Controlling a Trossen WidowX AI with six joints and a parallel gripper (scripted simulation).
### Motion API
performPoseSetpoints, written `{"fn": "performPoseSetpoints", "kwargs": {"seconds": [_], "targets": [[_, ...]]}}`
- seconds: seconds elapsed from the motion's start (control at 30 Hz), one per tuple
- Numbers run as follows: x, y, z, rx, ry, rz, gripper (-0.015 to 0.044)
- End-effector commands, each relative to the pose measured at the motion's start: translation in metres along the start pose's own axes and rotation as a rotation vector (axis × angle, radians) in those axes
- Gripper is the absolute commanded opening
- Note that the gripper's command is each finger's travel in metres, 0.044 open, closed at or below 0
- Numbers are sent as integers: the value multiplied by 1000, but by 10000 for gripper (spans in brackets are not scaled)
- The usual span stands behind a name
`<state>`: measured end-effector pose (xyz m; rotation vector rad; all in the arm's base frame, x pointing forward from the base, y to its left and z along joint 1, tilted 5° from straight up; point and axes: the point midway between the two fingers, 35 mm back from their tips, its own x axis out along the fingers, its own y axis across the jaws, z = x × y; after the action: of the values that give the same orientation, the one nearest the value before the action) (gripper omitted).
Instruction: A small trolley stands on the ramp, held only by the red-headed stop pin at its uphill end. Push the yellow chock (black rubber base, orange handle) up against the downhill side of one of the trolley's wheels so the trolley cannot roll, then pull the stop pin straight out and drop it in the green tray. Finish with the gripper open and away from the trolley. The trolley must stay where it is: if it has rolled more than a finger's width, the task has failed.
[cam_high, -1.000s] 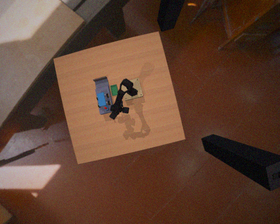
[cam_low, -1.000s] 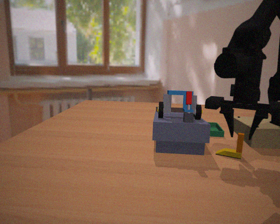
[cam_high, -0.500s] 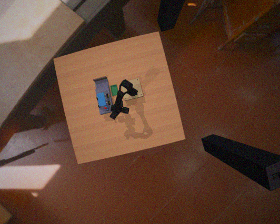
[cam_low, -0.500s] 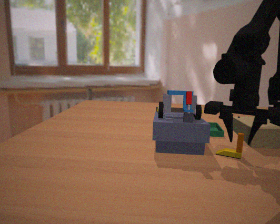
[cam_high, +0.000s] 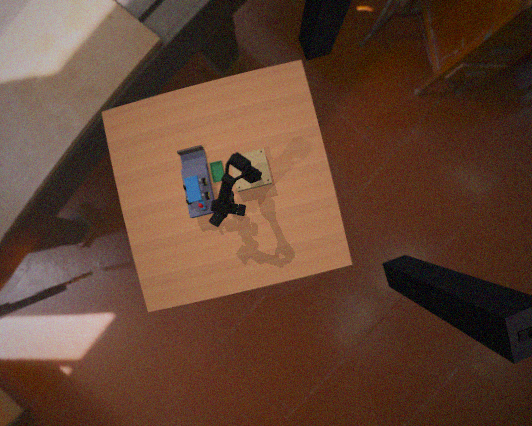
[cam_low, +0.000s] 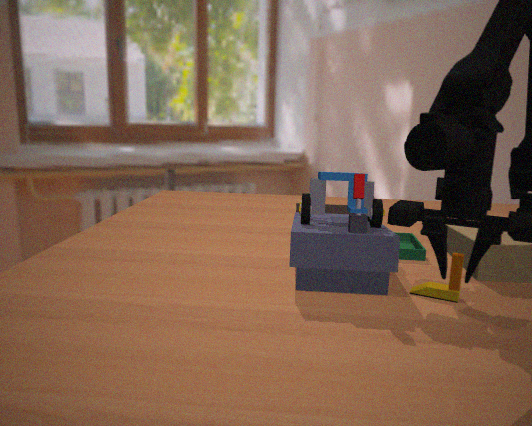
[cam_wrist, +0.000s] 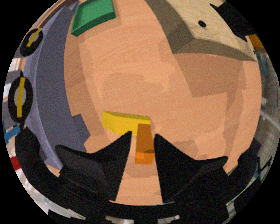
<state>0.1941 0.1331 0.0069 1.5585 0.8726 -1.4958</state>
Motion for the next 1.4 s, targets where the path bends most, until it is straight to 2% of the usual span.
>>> {"fn": "performPoseSetpoints", "kwargs": {"seconds": [0.0,0.23,1.37], "targets": [[0,0,0,0,1,1,52],[-2,0,0,0,1,1,0],[-102,-6,6,-4,-7,0,0]]}}
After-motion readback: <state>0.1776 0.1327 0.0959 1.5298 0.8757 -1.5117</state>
